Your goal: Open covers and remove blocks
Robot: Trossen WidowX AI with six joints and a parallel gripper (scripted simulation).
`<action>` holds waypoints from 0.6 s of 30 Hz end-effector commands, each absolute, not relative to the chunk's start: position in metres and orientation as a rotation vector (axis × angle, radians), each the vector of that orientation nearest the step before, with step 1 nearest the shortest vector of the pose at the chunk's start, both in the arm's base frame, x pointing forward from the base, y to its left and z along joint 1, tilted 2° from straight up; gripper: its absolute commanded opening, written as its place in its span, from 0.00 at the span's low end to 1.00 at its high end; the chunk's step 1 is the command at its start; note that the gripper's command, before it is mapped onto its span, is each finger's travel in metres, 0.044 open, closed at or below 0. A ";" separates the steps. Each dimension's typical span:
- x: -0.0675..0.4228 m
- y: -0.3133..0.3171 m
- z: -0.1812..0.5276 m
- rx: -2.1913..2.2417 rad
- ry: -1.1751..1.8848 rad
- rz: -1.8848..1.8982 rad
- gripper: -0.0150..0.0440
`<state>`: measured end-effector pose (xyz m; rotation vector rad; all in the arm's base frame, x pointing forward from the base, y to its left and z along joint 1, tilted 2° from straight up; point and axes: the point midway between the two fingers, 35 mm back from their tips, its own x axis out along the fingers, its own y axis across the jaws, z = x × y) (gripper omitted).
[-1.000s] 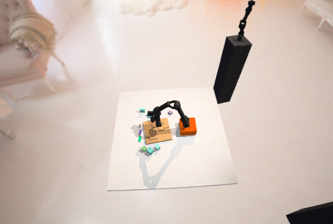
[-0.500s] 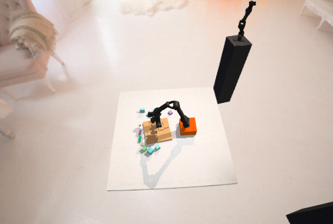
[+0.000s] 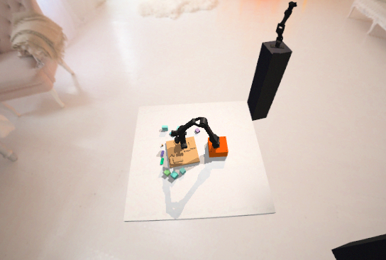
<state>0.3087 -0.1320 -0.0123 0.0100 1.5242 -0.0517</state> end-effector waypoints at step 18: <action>0.331 -0.134 -0.009 0.016 1.517 -0.054 0.25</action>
